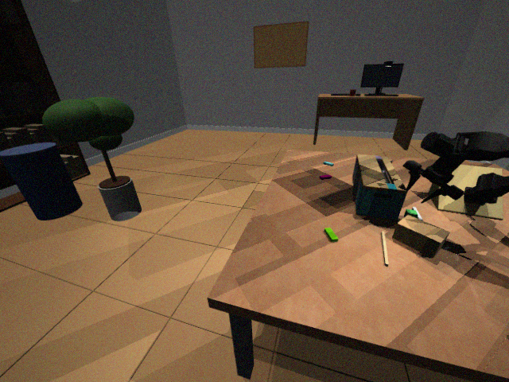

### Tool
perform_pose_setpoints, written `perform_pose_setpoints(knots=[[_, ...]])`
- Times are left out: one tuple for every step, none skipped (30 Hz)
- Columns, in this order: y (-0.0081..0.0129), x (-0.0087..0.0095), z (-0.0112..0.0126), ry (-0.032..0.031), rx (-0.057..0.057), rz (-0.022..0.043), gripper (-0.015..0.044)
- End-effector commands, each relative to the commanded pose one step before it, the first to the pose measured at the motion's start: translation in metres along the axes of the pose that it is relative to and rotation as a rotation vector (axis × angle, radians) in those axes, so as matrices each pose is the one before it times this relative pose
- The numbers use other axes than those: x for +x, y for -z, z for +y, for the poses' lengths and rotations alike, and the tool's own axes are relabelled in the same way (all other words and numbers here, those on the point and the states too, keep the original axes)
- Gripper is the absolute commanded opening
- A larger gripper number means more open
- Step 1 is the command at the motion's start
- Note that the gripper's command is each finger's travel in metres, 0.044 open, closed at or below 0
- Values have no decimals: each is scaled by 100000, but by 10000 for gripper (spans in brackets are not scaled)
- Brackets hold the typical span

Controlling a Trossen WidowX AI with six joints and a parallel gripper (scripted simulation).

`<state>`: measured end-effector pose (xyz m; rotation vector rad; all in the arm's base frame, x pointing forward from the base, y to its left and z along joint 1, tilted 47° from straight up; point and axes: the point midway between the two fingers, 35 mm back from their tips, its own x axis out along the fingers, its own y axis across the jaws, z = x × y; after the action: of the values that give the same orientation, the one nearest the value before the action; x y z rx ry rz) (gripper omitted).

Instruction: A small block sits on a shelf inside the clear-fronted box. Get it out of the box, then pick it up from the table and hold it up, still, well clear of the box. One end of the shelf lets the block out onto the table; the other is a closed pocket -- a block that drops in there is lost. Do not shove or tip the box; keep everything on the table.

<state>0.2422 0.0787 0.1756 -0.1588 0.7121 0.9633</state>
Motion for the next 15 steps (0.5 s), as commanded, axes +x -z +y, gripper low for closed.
perform_pose_setpoints(knots=[[1653, 1449, 301, 1251, -90114, 3522, 285], [-21, 58, 6, 134, -6223, -133, 285], [-22, 58, 5, 142, -6226, -126, 285], [-22, 57, 4, 149, -6206, -118, 285], [-37, 94, 5, 255, -6457, -180, 285], [-22, 55, 2, 155, -6221, -97, 285], [-23, 55, 1, 162, -6129, -89, 285], [-23, 54, 0, 164, -6168, -79, 285], [-23, 54, -2, 170, -6233, -70, 285], [-23, 54, -3, 177, -6217, -61, 285], [-23, 54, -4, 180, -6204, -51, 285], [-23, 54, -6, 182, -6179, -41, 285], [-23, 53, -7, 184, -6048, -31, 285], [-22, 52, -8, 182, -6118, -20, 285], [-31, 73, -13, 259, -6342, -14, 285]])
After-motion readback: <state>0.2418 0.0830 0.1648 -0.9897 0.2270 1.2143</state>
